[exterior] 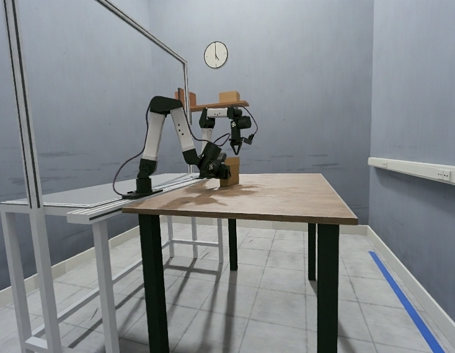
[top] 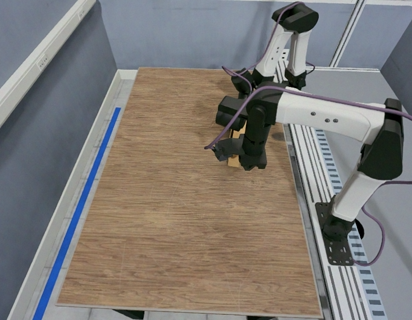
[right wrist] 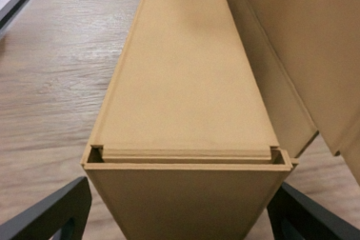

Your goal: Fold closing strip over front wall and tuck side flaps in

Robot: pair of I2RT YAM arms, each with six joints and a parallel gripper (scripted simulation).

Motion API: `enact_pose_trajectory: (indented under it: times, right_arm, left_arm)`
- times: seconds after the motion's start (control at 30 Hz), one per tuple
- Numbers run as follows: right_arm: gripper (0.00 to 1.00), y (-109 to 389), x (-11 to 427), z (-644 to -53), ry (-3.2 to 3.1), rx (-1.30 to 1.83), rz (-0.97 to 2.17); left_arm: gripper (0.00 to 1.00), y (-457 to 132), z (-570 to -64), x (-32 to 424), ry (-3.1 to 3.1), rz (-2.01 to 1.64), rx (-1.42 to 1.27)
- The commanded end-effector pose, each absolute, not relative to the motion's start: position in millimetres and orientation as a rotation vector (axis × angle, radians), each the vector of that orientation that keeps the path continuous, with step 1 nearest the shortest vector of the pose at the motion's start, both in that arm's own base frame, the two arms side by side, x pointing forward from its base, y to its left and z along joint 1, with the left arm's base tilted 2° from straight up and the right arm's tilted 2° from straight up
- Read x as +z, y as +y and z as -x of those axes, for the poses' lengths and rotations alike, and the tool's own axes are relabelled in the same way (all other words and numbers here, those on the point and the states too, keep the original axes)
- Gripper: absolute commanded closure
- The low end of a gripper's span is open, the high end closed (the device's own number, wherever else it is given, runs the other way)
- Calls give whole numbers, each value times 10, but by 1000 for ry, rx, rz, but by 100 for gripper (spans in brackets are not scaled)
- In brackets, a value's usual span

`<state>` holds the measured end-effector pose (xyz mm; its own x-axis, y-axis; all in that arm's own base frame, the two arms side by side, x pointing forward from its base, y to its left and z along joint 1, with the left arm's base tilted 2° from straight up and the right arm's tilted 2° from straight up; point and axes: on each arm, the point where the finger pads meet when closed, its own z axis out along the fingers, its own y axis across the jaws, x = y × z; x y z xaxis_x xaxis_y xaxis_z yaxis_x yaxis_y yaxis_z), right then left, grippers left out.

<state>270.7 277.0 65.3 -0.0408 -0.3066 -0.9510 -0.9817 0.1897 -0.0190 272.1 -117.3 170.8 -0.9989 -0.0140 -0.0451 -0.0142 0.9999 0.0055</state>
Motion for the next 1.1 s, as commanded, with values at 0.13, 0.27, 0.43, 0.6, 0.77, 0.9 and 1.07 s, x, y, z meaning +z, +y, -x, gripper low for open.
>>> enact_pose_trajectory:
  times: [0.13, 0.27, 0.43, 0.6, 0.77, 0.9, 1.07]
  right_arm:
    - [25, 2774, 701, -2740, 1514, 898, 1274]
    - [28, 2774, 701, -2740, 1514, 898, 1274]
    - [30, 2774, 701, -2740, 1514, 898, 1274]
    - [33, 2774, 701, -2740, 1514, 898, 1274]
    - [36, 2774, 701, -2740, 1514, 898, 1274]
    - [39, 2774, 701, -2740, 1514, 898, 1274]
    - [41, 2774, 701, -2740, 1514, 898, 1274]
  left_arm:
    - [99, -1197, -2658, 1657, 3134, -7, 20]
    - [99, -1197, -2658, 1657, 3134, -7, 20]
    - [99, -1197, -2658, 1657, 3134, -7, 20]
    - [99, -1197, -2658, 1657, 3134, -7, 20]
    - [99, -1197, -2658, 1657, 3134, -7, 20]
    - [99, -1197, -2658, 1657, 3134, -7, 20]
    - [99, -1197, -2658, 1657, 3134, -7, 20]
